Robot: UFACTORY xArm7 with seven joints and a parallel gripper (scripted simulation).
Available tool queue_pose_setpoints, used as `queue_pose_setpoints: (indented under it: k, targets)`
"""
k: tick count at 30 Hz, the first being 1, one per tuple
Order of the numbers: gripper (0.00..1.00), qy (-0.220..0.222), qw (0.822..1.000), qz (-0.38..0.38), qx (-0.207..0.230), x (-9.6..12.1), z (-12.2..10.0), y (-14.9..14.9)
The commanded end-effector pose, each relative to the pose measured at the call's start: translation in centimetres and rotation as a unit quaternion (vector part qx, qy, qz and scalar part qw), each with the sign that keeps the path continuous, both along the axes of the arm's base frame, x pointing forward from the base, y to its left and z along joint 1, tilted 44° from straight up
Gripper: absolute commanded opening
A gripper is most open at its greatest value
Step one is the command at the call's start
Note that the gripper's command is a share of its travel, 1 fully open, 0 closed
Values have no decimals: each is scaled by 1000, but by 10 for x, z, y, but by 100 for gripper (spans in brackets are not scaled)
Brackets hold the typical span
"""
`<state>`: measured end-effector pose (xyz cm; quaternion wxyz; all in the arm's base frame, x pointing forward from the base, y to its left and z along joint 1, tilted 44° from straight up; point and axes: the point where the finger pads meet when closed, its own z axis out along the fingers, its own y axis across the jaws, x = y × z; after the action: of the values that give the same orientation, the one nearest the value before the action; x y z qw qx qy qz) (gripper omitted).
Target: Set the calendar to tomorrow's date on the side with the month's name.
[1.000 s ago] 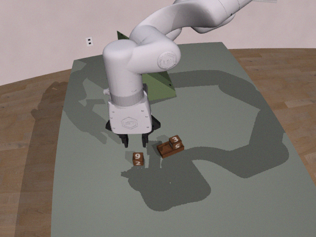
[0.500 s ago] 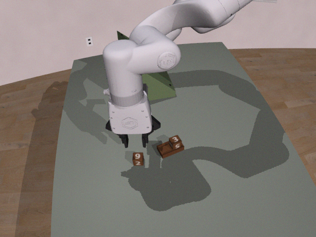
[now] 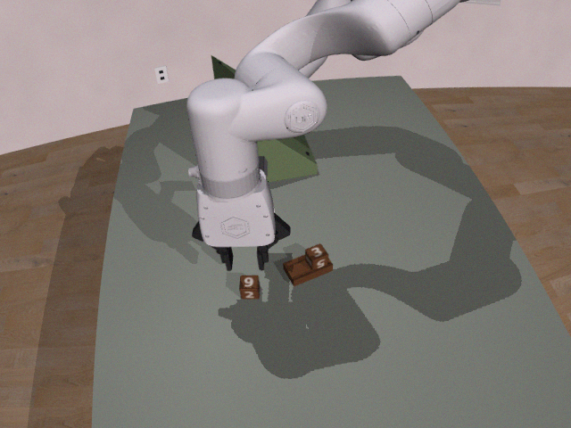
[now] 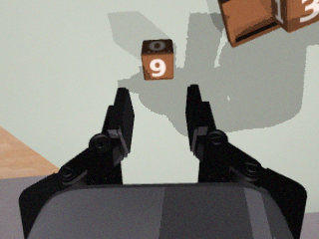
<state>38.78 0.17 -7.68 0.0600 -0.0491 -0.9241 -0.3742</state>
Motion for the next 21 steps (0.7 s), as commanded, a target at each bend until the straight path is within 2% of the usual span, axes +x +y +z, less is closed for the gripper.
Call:
queue_pose_setpoints:
  k: [1, 21]
  targets:
    - [47, -1, 1000, -1, -1, 1, -3, 1]
    - [47, -1, 1000, -1, -1, -1, -22, 20]
